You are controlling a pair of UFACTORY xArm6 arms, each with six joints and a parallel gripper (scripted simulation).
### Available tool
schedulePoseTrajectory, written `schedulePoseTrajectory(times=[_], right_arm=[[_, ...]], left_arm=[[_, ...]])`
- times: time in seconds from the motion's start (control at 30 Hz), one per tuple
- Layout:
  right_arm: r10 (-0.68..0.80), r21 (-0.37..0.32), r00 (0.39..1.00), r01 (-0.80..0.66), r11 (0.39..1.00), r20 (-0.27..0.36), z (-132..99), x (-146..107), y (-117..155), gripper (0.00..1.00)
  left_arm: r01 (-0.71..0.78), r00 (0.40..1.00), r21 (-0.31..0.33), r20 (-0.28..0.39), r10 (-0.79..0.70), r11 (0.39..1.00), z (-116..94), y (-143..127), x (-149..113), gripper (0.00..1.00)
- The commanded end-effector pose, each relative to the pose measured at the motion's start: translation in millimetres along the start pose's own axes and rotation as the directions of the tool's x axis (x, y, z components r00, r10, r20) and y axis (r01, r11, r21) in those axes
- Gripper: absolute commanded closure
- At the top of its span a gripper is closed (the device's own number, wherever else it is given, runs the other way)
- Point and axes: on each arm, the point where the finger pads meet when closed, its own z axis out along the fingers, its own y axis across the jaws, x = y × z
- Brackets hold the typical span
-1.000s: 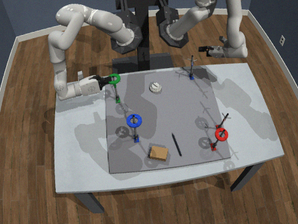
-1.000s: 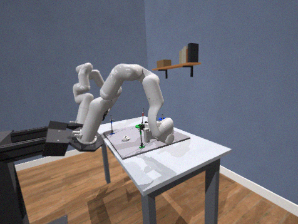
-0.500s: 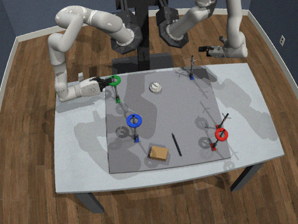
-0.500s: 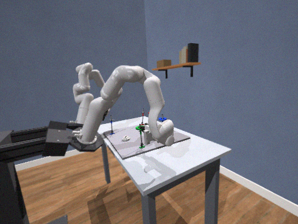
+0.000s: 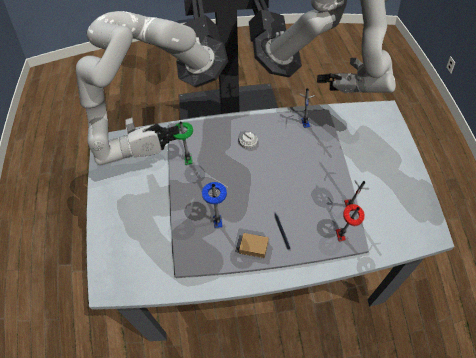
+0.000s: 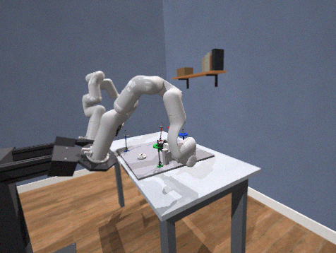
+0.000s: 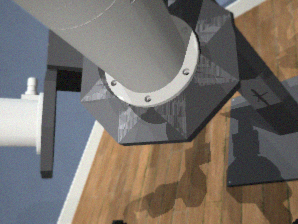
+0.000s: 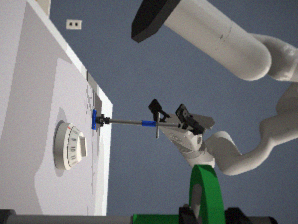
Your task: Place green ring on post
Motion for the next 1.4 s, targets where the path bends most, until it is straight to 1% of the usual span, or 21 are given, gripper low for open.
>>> schedulePoseTrajectory(times=[0.0,0.47,0.67,0.93,0.97,1.13,1.33,1.37], right_arm=[[-0.001,0.001,1.000,0.001,1.000,0.000,-0.4,-0.3,0.0,0.77],[-0.001,0.001,1.000,0.001,1.000,0.000,-0.4,-0.3,0.0,0.77],[-0.001,0.000,1.000,0.001,1.000,0.000,-12.9,-0.3,0.1,0.77],[-0.001,0.001,1.000,0.001,1.000,0.000,-10.0,-0.3,0.1,0.77],[-0.001,0.001,1.000,0.001,1.000,0.000,-22.1,-0.1,0.1,0.77],[-0.001,0.001,1.000,0.001,1.000,0.000,-48.3,-0.1,0.1,0.77],[-0.001,0.001,1.000,0.001,1.000,0.000,-70.5,-0.4,0.0,0.77],[-0.001,0.001,1.000,0.001,1.000,0.000,-69.5,-0.6,0.0,0.77]], left_arm=[[0.000,1.000,-0.001,0.001,0.000,1.000,-0.4,0.0,-0.2,0.00],[0.000,1.000,-0.001,0.001,0.000,1.000,-0.4,0.0,-0.2,0.00],[0.000,1.000,-0.001,0.001,0.000,1.000,-0.4,0.0,-0.2,0.00],[0.000,1.000,-0.001,0.001,0.000,1.000,-0.4,0.0,-0.2,0.00],[0.000,1.000,-0.001,0.001,0.000,1.000,-0.4,0.0,-0.2,0.00],[0.000,1.000,-0.001,0.001,0.000,1.000,-0.4,0.0,-0.2,0.00],[0.000,1.000,-0.001,0.001,0.000,1.000,-0.4,0.0,-0.2,0.00],[0.000,1.000,-0.001,0.001,0.000,1.000,-0.4,0.0,-0.2,0.00]])
